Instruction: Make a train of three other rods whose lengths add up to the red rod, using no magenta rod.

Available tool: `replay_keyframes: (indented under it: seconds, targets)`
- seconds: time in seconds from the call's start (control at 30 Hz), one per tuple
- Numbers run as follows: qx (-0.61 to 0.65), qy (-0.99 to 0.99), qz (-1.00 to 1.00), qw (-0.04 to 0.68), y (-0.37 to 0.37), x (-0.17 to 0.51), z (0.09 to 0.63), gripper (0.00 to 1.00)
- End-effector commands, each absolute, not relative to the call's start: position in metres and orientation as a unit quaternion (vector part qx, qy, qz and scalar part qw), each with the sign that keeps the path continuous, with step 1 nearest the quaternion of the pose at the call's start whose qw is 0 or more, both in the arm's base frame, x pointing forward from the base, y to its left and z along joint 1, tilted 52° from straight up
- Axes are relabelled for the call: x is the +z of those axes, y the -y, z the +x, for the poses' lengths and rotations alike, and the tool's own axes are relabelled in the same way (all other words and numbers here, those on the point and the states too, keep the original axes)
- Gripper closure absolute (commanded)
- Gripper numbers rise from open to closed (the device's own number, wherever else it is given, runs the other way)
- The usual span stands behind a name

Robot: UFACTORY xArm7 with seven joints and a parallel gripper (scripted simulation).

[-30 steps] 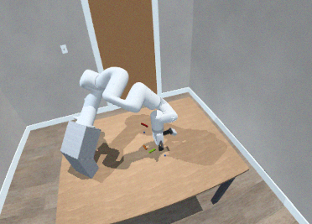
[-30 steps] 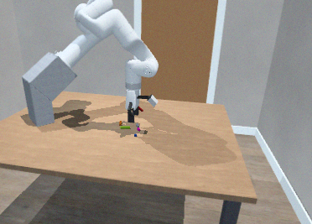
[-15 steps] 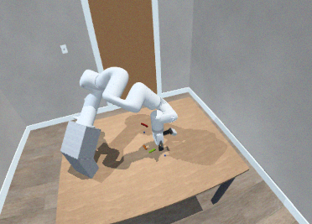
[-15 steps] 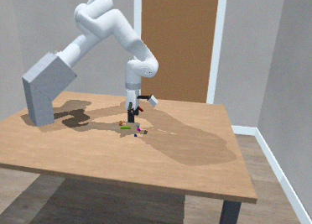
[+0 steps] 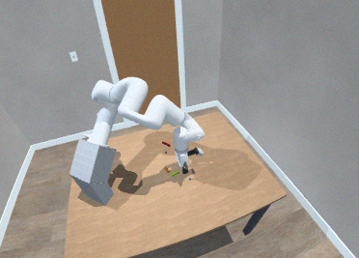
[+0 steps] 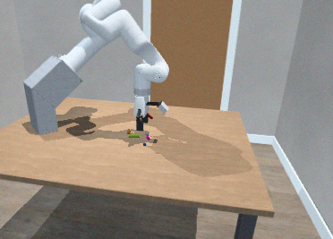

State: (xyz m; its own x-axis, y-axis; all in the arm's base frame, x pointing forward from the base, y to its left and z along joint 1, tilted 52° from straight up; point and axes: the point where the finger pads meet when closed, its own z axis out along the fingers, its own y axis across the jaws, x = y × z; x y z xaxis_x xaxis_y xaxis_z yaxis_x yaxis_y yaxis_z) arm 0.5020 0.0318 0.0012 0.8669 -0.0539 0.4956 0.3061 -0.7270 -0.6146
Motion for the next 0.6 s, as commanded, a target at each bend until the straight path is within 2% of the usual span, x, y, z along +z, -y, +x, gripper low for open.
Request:
replay_keyframes:
  seconds: [0.0, 0.4, 0.57]
  targets:
    - [-0.249, 0.07, -0.896, 0.362, -0.03, 0.002, 0.503, 0.0]
    - [-0.247, 0.064, -0.896, 0.364, -0.031, 0.002, 0.502, 0.0]
    - [-0.205, -0.029, -0.896, 0.392, -0.043, 0.006, 0.489, 0.0]
